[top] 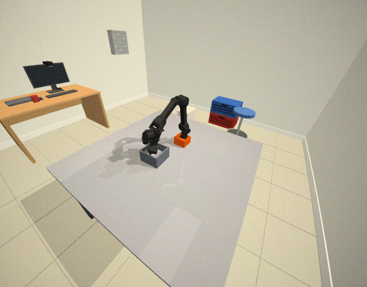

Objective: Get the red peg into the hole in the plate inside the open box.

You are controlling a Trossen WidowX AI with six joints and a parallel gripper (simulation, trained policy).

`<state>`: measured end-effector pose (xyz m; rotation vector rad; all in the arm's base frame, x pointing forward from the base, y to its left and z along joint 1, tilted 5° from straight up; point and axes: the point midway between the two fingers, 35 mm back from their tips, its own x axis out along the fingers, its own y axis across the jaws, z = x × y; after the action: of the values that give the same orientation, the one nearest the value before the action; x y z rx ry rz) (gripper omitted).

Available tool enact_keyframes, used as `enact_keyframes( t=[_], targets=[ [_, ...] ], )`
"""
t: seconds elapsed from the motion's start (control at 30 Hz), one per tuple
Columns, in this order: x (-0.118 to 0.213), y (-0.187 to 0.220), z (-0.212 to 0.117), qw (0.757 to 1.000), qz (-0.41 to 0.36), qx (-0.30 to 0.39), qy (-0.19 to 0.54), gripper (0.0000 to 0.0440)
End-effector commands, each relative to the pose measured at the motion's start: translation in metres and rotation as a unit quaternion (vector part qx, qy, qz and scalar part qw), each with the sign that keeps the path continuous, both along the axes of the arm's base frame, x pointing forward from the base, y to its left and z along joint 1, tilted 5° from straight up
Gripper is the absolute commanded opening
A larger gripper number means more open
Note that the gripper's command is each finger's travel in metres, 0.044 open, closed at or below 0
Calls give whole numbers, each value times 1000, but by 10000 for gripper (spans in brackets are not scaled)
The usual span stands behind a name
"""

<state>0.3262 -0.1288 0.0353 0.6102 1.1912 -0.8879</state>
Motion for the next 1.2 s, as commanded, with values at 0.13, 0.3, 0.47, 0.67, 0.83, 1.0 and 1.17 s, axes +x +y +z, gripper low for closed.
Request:
enact_keyframes(
  t=[0.13, 0.3, 0.47, 0.67, 0.83, 1.0, 1.17],
  targets=[
    [21, -22, 9, 1000, 10, -25, -11, 440],
    [33, -37, 19, 999, 6, -44, -31, 440],
    [43, -54, 29, 997, -1, -65, -51, 440],
    [45, -57, 31, 996, -2, -70, -55, 440],
    [45, -57, 31, 996, -2, -70, -55, 440],
    [45, -57, 31, 996, -2, -70, -55, 440],
    [45, -57, 31, 996, -2, -70, -56, 440]
  ],
)
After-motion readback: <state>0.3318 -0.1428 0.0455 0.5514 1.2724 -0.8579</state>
